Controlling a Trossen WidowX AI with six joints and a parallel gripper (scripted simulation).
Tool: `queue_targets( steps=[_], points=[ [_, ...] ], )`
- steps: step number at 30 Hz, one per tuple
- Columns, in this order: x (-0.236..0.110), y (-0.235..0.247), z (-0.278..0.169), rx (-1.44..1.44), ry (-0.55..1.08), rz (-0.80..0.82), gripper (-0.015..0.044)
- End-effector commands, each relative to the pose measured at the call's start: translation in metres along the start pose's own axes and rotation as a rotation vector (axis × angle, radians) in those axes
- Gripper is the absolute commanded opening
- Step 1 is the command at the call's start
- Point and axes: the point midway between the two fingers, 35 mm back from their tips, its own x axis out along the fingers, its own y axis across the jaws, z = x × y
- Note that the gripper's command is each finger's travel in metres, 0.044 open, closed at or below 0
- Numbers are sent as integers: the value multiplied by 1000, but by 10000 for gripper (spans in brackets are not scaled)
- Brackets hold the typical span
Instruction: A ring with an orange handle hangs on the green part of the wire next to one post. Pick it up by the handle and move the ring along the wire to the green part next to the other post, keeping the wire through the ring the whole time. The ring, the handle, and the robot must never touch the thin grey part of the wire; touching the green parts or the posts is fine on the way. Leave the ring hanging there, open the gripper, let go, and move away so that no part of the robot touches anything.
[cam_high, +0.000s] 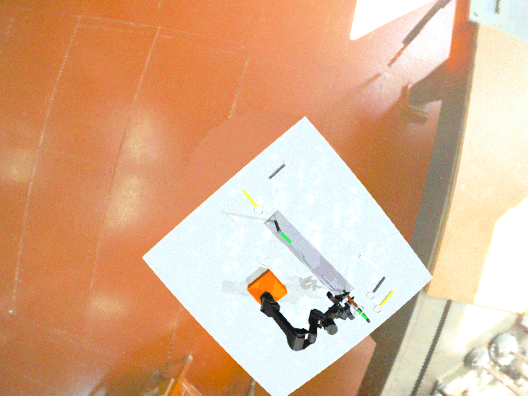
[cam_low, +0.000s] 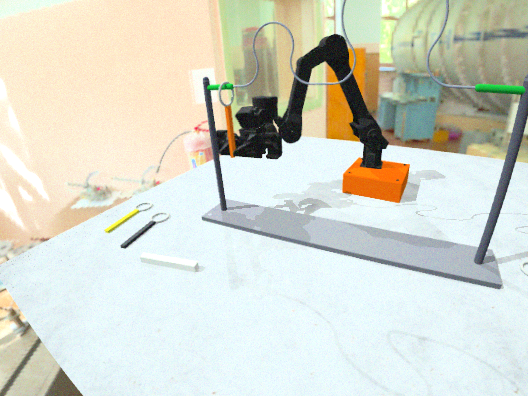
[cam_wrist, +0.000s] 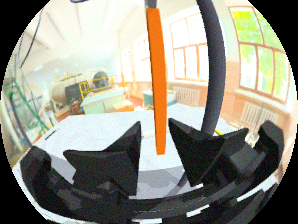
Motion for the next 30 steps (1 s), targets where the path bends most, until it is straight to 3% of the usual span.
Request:
queue_targets(
  steps=[1,13,18,20,26,30],
  points=[
    [1,-2,2,1,-3,-6,160],
    [1,-2,2,1,-3,-6,160],
    [0,0,0,-1,-1,0,29],
    [0,0,0,-1,-1,0,15],
    [0,0,0,-1,-1,0,-142],
    [0,0,0,-1,-1,0,-150]
  ],
)
